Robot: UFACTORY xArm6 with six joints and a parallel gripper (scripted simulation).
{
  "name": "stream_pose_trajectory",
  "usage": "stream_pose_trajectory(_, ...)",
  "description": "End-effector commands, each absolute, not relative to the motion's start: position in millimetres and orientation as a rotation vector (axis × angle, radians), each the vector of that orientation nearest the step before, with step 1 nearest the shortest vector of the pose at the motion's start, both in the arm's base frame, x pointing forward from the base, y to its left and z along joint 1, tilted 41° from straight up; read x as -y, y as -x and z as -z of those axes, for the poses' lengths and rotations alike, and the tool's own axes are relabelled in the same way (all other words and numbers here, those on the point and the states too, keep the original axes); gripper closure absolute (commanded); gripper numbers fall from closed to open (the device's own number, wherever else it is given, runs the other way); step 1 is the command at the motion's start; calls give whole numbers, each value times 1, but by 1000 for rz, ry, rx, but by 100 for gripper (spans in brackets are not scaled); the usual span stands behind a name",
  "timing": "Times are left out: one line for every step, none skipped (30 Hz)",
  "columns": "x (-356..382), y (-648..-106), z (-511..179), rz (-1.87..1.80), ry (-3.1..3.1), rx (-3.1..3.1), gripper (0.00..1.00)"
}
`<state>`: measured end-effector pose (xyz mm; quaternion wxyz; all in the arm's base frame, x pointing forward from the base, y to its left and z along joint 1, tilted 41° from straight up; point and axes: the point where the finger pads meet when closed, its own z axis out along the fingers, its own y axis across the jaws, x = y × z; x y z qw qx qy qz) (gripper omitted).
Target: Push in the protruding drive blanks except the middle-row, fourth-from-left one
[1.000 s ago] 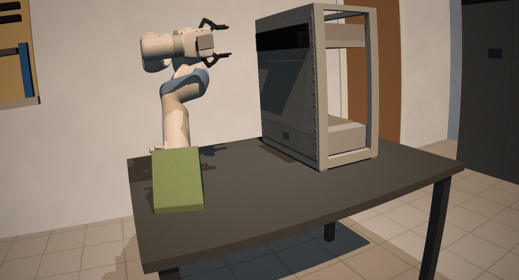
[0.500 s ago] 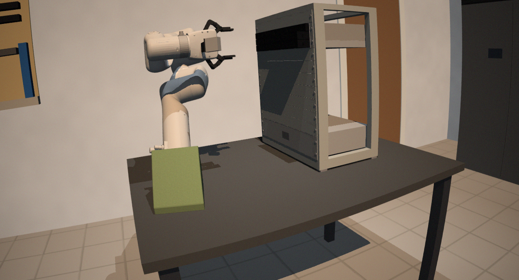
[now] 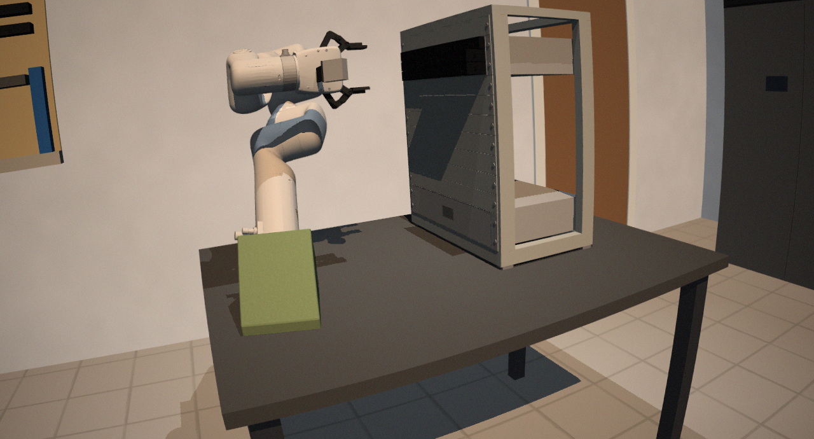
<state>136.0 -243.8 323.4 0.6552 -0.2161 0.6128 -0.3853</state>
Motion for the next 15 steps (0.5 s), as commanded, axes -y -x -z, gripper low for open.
stream_pose_trajectory(244, -136, -324, 875, 492, -1390, 0)
stream_pose_trajectory(244, -136, -324, 875, 492, -1390, 0)
stream_pose_trajectory(245, -136, -324, 875, 491, -1390, 0)
stream_pose_trajectory(245, -138, -324, 874, 491, -1392, 0)
stream_pose_trajectory(246, -140, -324, 873, 490, -1394, 0)
stream_pose_trajectory(247, -143, -325, 873, 490, -1394, 0)
stream_pose_trajectory(249, -146, -325, 873, 490, -1394, 0)
stream_pose_trajectory(251, -151, -325, 873, 490, -1394, 0)
stream_pose_trajectory(253, -156, -326, 873, 490, -1394, 0)
stream_pose_trajectory(253, -156, -326, 873, 490, -1394, 0)
stream_pose_trajectory(253, -156, -326, 873, 490, -1394, 0)
stream_pose_trajectory(256, -161, -326, 873, 490, -1394, 0)
stream_pose_trajectory(258, -167, -326, 873, 490, -1394, 0)
stream_pose_trajectory(261, -172, -327, 873, 490, -1394, 0)
stream_pose_trajectory(263, -177, -327, 873, 490, -1394, 0)
